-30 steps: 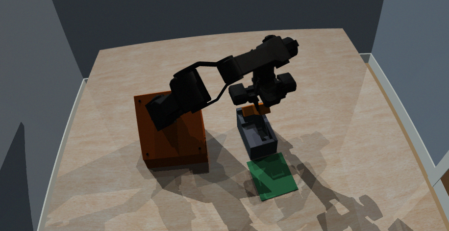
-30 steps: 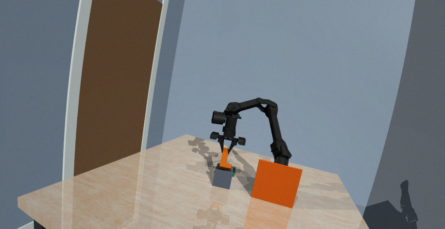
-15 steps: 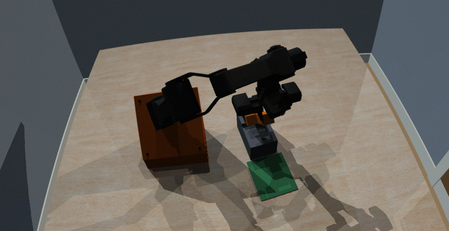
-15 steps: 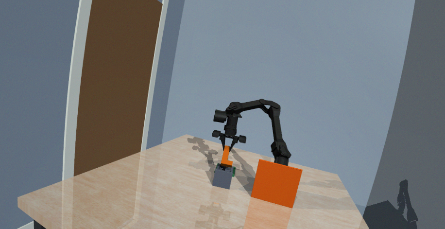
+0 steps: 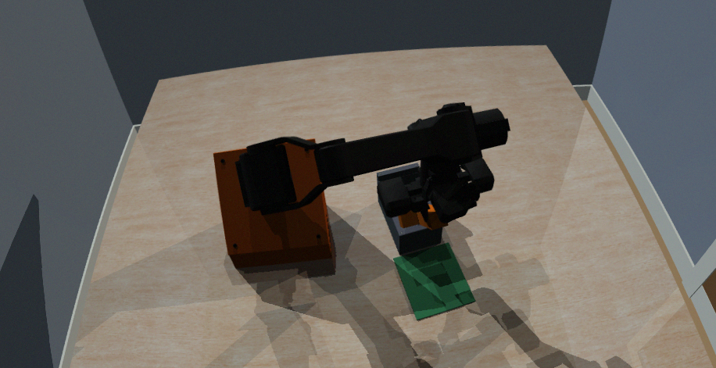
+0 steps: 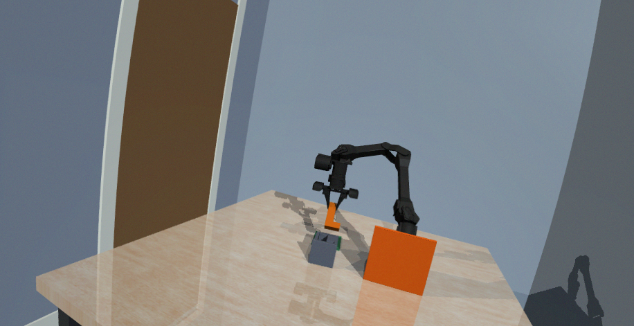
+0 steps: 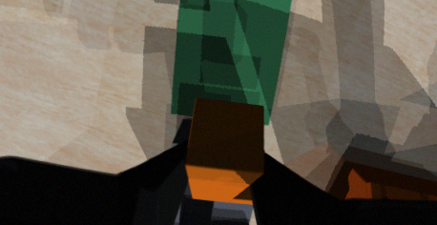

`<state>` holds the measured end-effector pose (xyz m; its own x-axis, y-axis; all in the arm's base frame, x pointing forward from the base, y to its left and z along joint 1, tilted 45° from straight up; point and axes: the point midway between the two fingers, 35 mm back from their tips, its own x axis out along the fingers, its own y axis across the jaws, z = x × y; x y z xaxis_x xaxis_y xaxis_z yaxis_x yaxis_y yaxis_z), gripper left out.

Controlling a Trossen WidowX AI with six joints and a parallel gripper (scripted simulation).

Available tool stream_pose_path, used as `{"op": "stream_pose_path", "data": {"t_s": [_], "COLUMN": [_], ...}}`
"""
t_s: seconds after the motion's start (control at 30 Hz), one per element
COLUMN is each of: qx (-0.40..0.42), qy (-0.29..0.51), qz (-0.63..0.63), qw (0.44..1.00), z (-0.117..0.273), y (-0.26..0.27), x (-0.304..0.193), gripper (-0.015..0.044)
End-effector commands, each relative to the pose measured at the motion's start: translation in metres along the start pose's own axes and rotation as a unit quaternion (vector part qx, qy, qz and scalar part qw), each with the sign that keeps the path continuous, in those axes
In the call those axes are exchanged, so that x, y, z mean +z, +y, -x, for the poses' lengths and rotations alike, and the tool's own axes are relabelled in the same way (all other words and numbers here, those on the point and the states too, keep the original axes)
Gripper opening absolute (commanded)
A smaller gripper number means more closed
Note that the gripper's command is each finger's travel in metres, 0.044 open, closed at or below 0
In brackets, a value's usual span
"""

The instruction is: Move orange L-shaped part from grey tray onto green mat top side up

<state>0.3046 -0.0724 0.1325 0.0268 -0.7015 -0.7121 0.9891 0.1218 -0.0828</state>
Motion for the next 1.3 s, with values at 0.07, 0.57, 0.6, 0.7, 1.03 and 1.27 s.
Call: {"op": "stream_pose_path", "data": {"t_s": [0.07, 0.57, 0.6, 0.7, 1.03, 1.27], "qx": [0.002, 0.002, 0.002, 0.002, 0.002, 0.002], "qy": [-0.004, -0.005, -0.005, -0.005, -0.005, -0.006], "qz": [-0.001, -0.001, -0.001, -0.001, -0.001, -0.001], "qw": [1.0, 1.0, 1.0, 1.0, 1.0, 1.0], "z": [0.002, -0.002, -0.003, -0.008, -0.024, -0.035], "y": [-0.002, -0.004, -0.004, -0.004, -0.004, -0.004], "x": [0.031, 0.057, 0.057, 0.057, 0.058, 0.058], "gripper": [0.0, 0.0, 0.0, 0.0, 0.0, 0.0]}}
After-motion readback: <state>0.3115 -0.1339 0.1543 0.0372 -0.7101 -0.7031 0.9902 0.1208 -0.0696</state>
